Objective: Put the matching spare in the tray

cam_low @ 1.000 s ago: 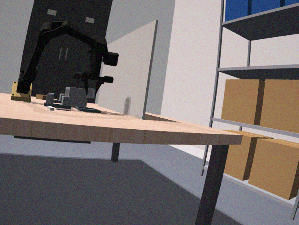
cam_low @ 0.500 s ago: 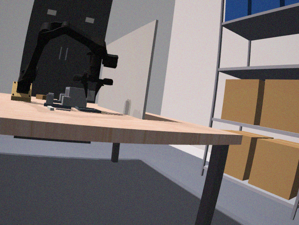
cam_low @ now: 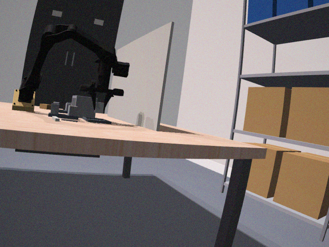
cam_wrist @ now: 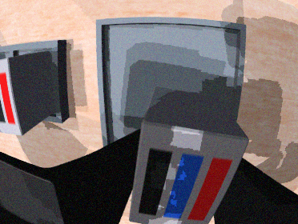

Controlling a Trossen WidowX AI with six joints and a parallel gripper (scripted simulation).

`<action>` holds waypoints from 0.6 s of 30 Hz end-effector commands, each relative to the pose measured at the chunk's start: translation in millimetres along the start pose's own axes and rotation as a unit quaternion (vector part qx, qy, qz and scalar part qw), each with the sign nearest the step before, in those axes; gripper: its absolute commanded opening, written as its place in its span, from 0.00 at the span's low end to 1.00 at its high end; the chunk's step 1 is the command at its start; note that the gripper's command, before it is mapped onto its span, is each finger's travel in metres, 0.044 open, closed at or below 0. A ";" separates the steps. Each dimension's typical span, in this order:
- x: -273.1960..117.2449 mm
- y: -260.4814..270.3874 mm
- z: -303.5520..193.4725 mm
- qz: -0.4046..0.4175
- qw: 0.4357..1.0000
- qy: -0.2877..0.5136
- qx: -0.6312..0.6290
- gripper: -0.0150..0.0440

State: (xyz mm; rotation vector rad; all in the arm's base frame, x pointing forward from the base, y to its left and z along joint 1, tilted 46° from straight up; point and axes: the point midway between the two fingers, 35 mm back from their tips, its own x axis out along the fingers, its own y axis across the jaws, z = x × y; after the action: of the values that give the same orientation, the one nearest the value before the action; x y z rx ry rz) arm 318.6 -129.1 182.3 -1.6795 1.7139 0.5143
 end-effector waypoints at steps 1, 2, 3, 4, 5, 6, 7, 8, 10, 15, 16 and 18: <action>5.4 2.2 1.1 0.003 1.000 -0.002 -0.004 0.25; 6.1 2.3 1.1 0.003 1.000 -0.002 -0.004 0.25; 6.8 2.4 1.0 0.003 1.000 -0.001 -0.004 0.25; 7.5 2.5 1.0 0.003 1.000 -0.001 -0.004 0.25; 8.3 2.6 0.9 0.003 1.000 -0.001 -0.004 0.25; 9.0 2.7 0.9 0.003 1.000 -0.001 -0.004 0.25; 9.7 2.8 0.8 0.003 1.000 -0.001 -0.004 0.25; 10.4 2.9 0.7 0.003 1.000 -0.001 -0.004 0.25; 11.9 3.1 0.6 0.003 1.000 -0.001 -0.004 0.25; 15.5 3.6 0.3 0.002 1.000 0.000 -0.004 0.25; 16.2 3.8 0.3 0.002 1.000 0.000 -0.004 0.25; 17.7 4.0 0.1 0.002 1.000 0.000 -0.004 0.25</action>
State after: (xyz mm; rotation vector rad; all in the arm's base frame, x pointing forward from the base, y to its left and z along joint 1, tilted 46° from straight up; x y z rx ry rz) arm 317.5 -139.0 173.6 -1.6819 1.7157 0.5115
